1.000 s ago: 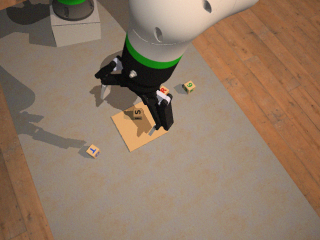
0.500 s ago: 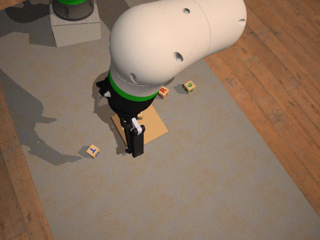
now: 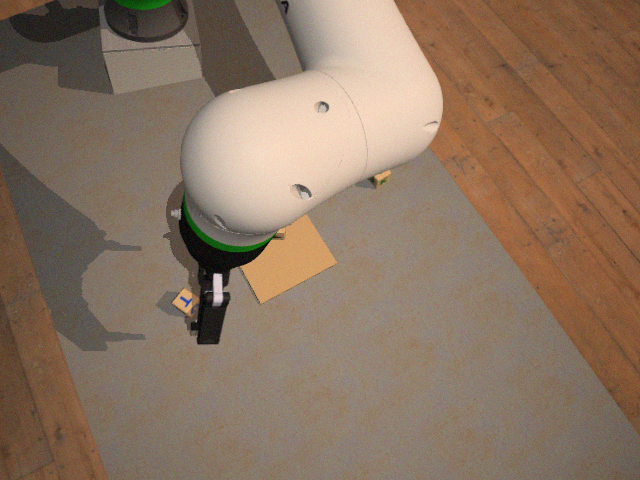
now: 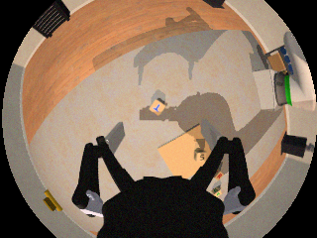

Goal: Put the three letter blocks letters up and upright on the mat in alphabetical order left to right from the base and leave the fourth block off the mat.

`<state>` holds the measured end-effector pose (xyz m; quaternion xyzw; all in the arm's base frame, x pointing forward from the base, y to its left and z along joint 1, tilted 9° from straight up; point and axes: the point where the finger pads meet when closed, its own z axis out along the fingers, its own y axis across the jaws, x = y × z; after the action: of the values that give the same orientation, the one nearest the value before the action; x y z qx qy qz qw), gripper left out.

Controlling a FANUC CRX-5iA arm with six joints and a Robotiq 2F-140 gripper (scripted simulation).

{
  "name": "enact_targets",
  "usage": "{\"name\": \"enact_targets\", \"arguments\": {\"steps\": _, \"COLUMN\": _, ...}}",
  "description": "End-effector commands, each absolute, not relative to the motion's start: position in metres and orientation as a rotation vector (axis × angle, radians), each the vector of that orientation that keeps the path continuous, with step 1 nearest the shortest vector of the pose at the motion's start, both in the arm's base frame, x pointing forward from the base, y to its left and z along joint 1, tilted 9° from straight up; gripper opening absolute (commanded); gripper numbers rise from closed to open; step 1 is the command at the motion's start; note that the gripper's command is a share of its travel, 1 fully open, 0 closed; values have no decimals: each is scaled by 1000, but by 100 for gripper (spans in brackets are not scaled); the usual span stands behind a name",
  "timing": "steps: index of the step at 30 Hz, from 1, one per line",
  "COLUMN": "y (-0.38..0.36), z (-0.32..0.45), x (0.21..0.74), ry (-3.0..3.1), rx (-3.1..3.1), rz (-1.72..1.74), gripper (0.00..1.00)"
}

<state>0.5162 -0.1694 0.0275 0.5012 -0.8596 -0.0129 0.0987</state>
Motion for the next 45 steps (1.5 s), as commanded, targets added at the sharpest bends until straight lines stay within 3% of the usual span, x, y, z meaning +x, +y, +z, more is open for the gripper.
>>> {"name": "enact_targets", "arguments": {"steps": 1, "y": -181, "z": 11, "x": 512, "ry": -2626, "rx": 1298, "rz": -19, "gripper": 100}}
{"name": "enact_targets", "arguments": {"steps": 13, "y": -198, "z": -15, "x": 503, "ry": -2732, "rx": 998, "rz": 5, "gripper": 100}}
{"name": "enact_targets", "arguments": {"steps": 45, "y": -199, "z": -16, "x": 502, "ry": -2734, "rx": 991, "rz": 6, "gripper": 100}}
